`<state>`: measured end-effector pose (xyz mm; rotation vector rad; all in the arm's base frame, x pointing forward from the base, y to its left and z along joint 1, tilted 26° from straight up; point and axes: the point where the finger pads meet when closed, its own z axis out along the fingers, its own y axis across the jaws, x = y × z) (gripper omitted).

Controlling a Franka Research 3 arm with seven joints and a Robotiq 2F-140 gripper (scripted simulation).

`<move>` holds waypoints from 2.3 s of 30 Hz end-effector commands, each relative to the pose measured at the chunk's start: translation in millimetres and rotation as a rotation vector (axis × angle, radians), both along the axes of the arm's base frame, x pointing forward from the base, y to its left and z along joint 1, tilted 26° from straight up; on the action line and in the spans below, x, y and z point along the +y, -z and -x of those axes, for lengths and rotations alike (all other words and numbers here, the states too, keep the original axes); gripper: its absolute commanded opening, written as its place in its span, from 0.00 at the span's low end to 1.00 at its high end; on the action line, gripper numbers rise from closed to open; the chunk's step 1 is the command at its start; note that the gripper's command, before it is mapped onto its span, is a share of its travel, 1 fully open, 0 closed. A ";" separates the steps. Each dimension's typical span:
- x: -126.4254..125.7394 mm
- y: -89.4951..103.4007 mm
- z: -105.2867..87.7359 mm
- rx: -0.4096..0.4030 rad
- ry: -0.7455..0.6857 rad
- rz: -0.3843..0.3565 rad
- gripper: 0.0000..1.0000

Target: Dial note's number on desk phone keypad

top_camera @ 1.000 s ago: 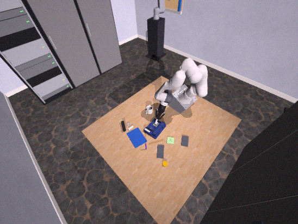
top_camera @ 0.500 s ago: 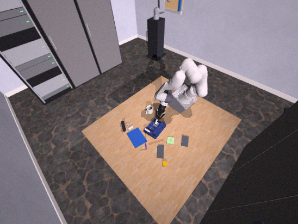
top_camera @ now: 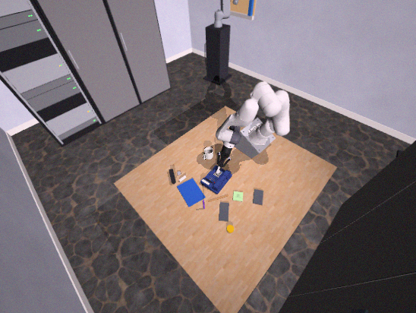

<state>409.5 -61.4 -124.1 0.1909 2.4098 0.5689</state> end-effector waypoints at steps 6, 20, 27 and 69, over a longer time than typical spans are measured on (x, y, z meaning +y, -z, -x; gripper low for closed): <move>-0.3 1.4 -1.1 -0.004 -0.002 0.005 0.00; -5.2 -8.6 -0.4 -0.004 -0.002 0.005 0.00; -5.2 -8.7 -0.4 -0.004 -0.002 0.005 0.00; -2.2 -2.6 -0.8 -0.004 -0.002 0.005 0.00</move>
